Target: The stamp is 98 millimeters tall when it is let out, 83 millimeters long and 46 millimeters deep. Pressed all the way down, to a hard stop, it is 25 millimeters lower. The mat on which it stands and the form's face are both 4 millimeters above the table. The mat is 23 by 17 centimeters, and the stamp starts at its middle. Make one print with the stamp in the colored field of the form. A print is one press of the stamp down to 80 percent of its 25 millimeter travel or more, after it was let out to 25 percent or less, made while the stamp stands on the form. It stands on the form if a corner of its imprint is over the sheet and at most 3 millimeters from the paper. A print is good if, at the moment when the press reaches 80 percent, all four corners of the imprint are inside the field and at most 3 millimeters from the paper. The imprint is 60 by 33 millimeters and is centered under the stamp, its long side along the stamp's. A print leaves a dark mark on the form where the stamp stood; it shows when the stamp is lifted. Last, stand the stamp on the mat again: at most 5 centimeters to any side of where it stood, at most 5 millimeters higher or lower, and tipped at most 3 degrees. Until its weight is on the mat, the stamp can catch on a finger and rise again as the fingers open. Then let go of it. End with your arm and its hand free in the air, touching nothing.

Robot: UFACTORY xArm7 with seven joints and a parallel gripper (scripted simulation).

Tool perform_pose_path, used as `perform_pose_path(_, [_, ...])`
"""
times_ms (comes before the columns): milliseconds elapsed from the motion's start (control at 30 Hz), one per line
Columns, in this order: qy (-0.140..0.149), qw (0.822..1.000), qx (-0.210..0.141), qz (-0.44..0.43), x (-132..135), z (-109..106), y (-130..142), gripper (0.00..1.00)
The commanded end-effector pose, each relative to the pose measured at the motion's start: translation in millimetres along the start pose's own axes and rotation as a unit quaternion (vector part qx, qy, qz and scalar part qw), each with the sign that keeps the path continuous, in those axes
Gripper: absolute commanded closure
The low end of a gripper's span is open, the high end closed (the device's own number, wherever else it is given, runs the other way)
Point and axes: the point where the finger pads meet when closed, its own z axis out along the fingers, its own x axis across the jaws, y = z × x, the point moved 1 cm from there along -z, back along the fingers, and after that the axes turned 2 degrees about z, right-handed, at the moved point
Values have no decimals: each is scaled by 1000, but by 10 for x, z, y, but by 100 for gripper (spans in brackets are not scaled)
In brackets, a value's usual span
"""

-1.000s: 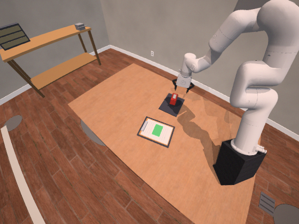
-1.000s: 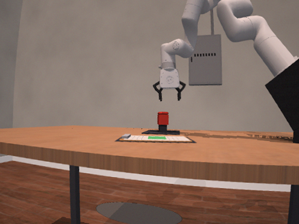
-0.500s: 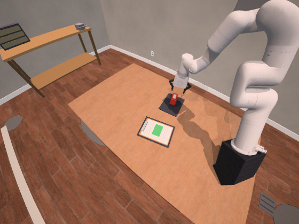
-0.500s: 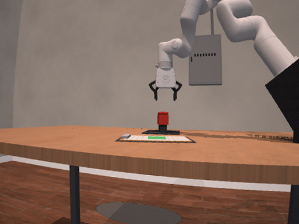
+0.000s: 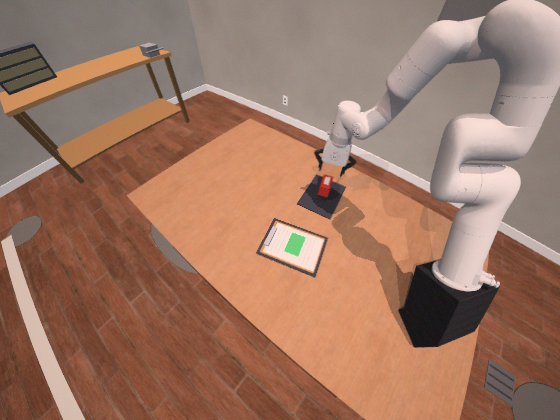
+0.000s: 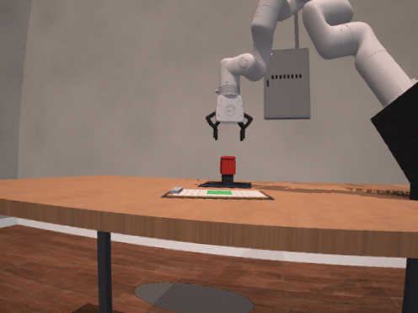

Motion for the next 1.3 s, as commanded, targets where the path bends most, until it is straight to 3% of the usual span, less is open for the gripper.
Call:
perform_pose_path(0, [-2, 1000, 1, -1, -20, -9, 0, 0])
perform_pose_path(400, [-2, 1000, 1, -1, -21, -14, 0, 0])
perform_pose_path(533, [0, 1000, 2, -1, -15, -99, -4, 0])
perform_pose_path(700, [-2, 1000, 1, -1, -23, -496, 0, 0])
perform_pose_path(933, [-2, 1000, 1, 1, -28, -504, 11, 0])
perform_pose_path(1100, [-3, 1000, 0, 15, -55, -514, 76, 0])
perform_pose_path(1267, [-4, 997, -3, 77, -164, -556, 382, 0])
